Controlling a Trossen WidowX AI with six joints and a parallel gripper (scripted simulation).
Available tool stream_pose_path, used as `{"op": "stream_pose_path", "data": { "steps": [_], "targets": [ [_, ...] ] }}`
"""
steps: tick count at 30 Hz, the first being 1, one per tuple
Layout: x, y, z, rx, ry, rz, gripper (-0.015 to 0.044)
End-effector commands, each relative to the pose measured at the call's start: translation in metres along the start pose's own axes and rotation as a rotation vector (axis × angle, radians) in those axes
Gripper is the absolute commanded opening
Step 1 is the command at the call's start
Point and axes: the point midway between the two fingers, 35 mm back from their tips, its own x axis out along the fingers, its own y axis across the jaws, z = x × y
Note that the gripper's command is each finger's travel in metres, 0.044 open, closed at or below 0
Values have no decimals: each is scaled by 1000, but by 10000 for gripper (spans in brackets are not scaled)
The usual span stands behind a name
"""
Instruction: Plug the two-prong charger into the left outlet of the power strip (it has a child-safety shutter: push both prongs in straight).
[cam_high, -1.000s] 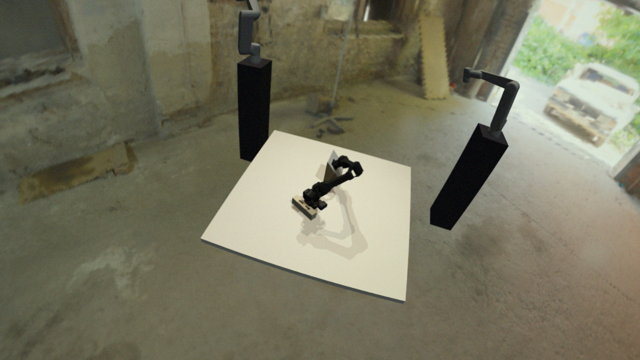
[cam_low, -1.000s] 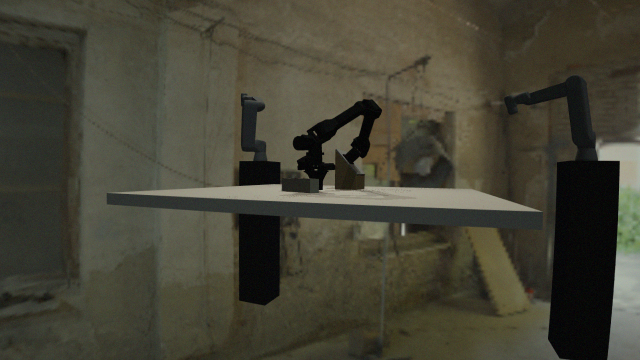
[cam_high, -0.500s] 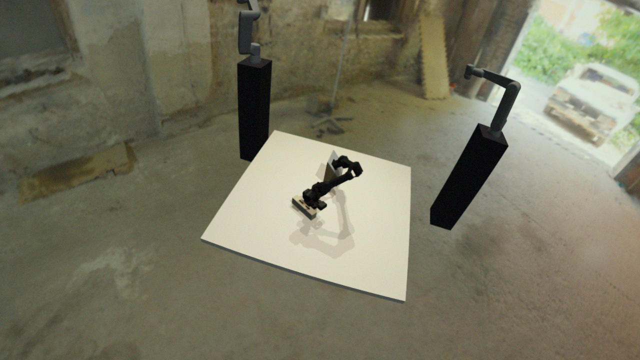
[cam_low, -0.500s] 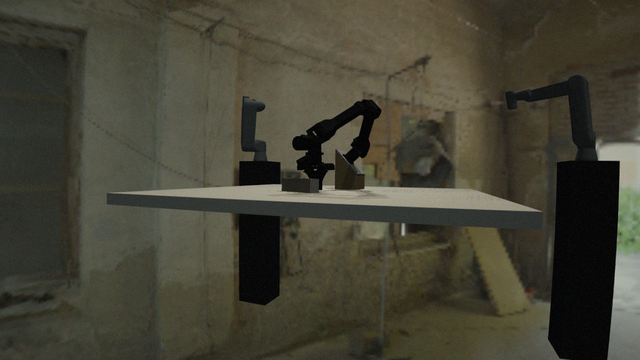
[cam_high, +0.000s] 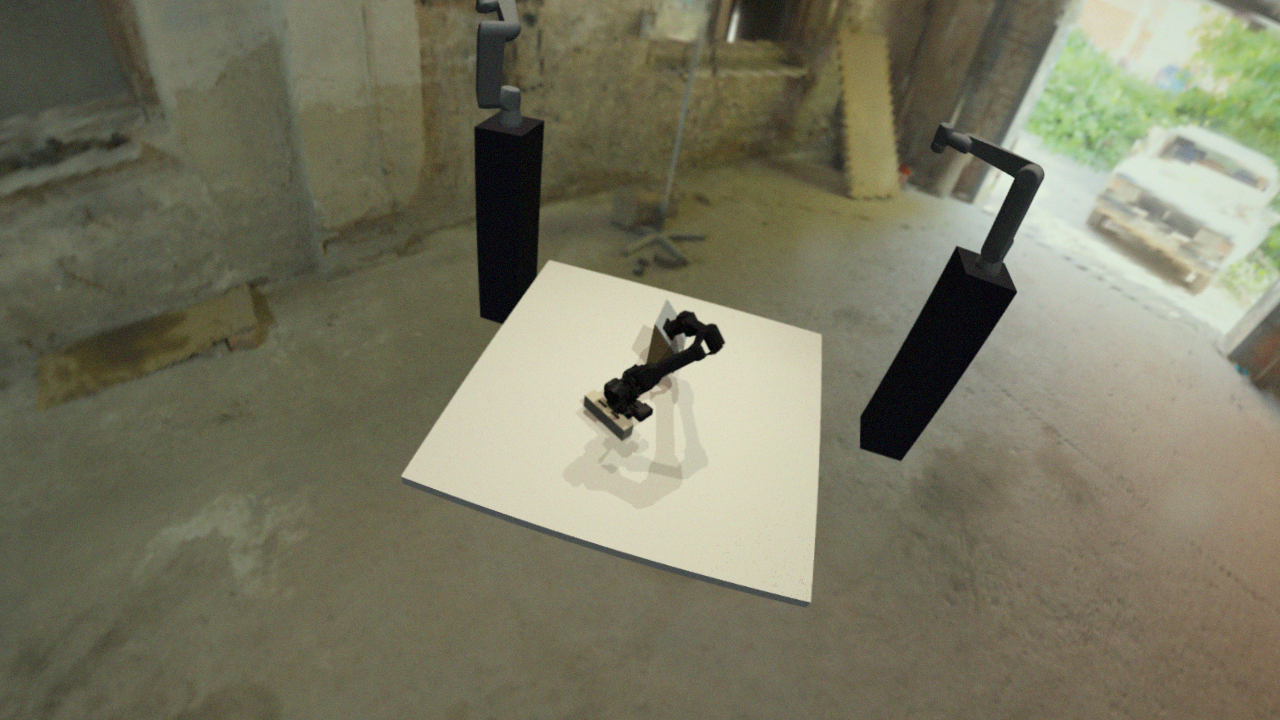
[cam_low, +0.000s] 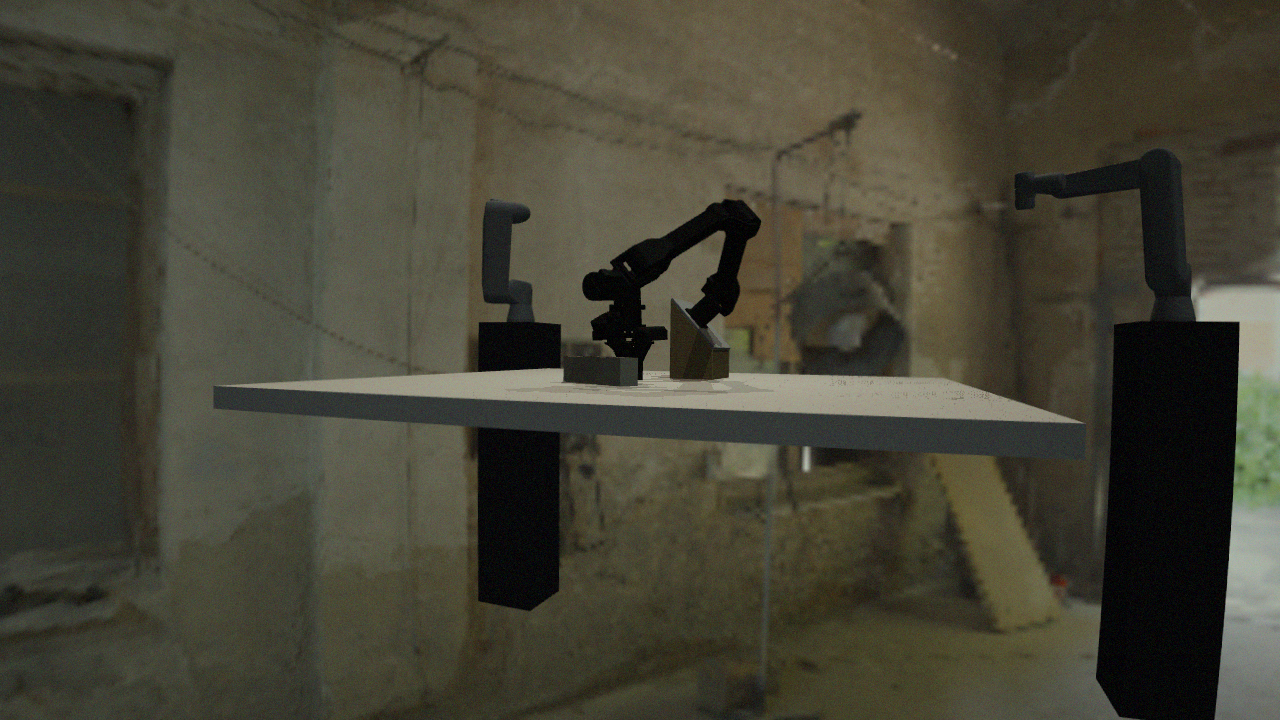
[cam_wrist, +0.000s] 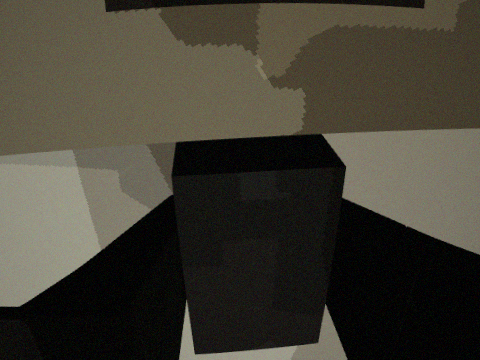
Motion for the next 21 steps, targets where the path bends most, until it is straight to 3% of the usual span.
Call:
{"op": "stream_pose_path", "data": {
  "steps": [1,21],
  "targets": [
    [0,1,1,-3,1,2,0],
    [-1,1,9,-3,1,2,0]
  ]
}}
